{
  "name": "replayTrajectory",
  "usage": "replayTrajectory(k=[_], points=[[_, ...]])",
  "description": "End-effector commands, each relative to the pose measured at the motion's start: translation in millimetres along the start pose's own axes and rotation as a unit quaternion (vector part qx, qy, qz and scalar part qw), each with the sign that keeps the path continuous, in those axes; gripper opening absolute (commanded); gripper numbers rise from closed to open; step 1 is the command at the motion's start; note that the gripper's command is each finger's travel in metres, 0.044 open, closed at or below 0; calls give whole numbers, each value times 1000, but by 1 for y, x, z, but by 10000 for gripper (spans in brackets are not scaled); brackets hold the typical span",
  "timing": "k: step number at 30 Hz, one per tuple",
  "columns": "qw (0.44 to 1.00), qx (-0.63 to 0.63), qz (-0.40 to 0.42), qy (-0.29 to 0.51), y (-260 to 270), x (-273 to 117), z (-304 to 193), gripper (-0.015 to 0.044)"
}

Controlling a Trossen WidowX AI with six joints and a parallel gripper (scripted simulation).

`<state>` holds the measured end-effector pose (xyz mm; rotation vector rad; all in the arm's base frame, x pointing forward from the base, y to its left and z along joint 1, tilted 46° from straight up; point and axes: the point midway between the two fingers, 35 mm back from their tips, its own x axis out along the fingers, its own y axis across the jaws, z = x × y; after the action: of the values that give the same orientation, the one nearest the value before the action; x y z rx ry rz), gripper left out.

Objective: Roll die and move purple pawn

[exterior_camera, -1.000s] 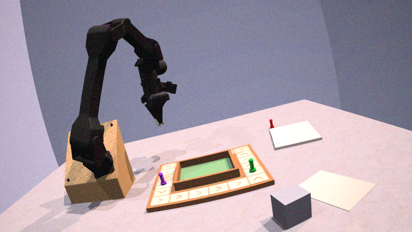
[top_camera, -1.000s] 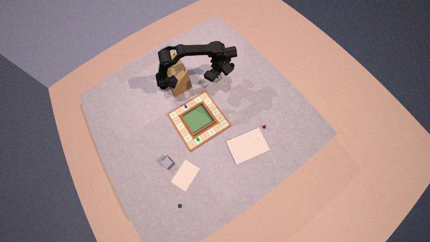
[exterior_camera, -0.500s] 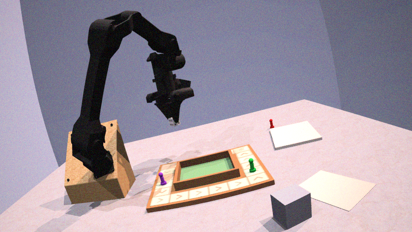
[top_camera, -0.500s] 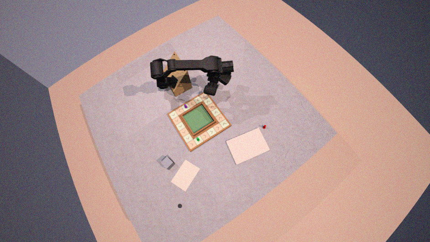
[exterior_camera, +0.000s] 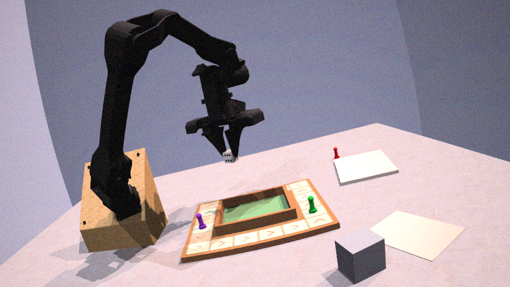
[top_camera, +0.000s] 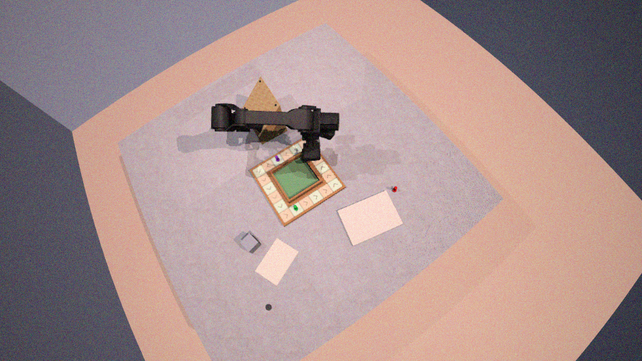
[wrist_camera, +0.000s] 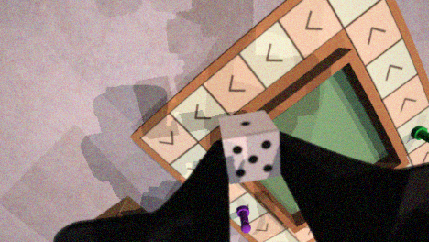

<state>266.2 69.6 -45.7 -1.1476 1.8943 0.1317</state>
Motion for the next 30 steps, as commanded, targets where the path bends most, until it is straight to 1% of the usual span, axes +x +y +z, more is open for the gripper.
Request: replayTrajectory(k=[1, 11, 21, 25, 27, 30], points=[[999, -35, -4, -4, -14, 0, -9, 0], [989, -150, -11, 3, -49, 10, -39, 0], [965, -263, -14, 18, -78, 21, -75, 0], [960, -279, -14, 21, -82, 23, -80, 0], [960, -279, -7, 13, -81, 25, -81, 0], [960, -279, 24, -23, -78, 29, -82, 0]])
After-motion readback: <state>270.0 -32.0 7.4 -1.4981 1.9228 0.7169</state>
